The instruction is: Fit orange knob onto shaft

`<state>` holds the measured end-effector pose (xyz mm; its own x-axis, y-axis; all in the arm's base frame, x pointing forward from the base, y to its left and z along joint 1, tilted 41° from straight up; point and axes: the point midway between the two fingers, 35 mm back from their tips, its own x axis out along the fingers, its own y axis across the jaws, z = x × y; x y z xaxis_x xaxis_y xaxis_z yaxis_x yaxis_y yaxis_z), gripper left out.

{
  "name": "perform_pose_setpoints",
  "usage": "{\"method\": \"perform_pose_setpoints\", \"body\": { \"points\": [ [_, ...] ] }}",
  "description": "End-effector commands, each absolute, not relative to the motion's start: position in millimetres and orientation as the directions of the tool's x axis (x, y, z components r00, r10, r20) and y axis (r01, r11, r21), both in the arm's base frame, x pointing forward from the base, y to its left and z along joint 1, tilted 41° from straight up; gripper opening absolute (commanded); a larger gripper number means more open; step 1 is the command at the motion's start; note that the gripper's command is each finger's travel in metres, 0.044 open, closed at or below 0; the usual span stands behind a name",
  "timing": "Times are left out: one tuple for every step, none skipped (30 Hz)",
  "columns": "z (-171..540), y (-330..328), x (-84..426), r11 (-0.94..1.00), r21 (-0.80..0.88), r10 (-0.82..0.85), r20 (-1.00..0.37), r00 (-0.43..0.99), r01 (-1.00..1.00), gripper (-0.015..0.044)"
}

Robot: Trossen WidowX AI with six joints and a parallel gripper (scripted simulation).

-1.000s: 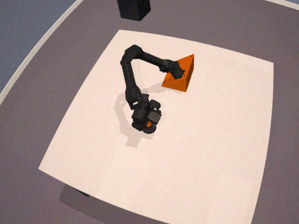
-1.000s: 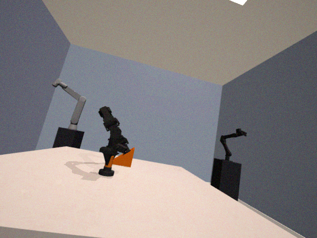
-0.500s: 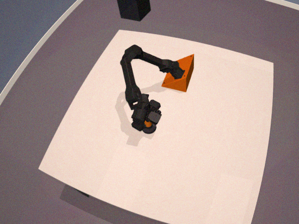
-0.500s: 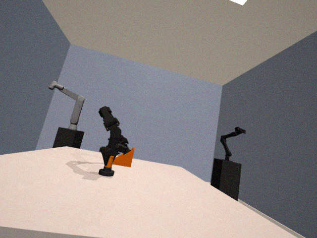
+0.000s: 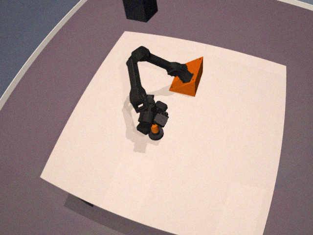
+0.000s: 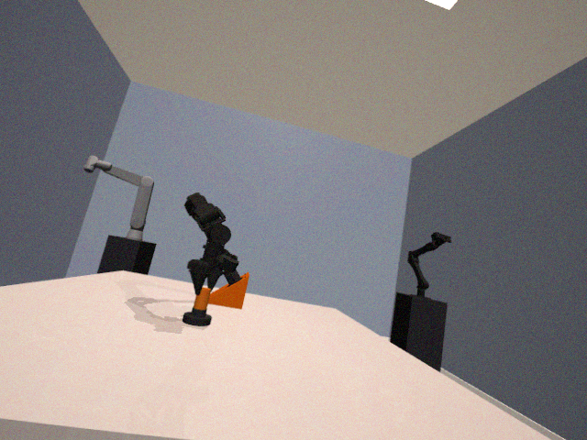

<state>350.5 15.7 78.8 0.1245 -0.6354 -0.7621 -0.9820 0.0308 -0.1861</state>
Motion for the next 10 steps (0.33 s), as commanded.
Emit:
{"method": "perform_pose_setpoints", "body": {
  "points": [
    [122.3, 52.0, 341.7, 0.026, -0.197, -0.630, -0.765, 0.137, -0.980, 0.0440],
    [124.4, 53.4, 341.0, 0.026, -0.197, -0.630, -0.765, 0.137, -0.980, 0.0440],
    [124.4, 53.4, 341.0, 0.026, -0.197, -0.630, -0.765, 0.137, -0.980, 0.0440],
    [123.7, 54.6, 342.9, 0.026, -0.197, -0.630, -0.765, 0.137, -0.980, 0.0440],
    [123.3, 55.4, 344.1, 0.026, -0.197, -0.630, -0.765, 0.137, -0.980, 0.0440],
    [123.3, 55.4, 344.1, 0.026, -0.197, -0.630, -0.765, 0.137, -0.980, 0.0440],
    [123.3, 55.4, 344.1, 0.026, -0.197, -0.630, -0.765, 0.137, -0.980, 0.0440],
    [123.3, 55.4, 344.1, 0.026, -0.197, -0.630, -0.765, 0.137, -0.980, 0.0440],
    [123.3, 55.4, 344.1, 0.026, -0.197, -0.630, -0.765, 0.137, -0.980, 0.0440],
    [123.3, 55.4, 344.1, 0.026, -0.197, -0.630, -0.765, 0.137, -0.980, 0.0440]
  ]
}}
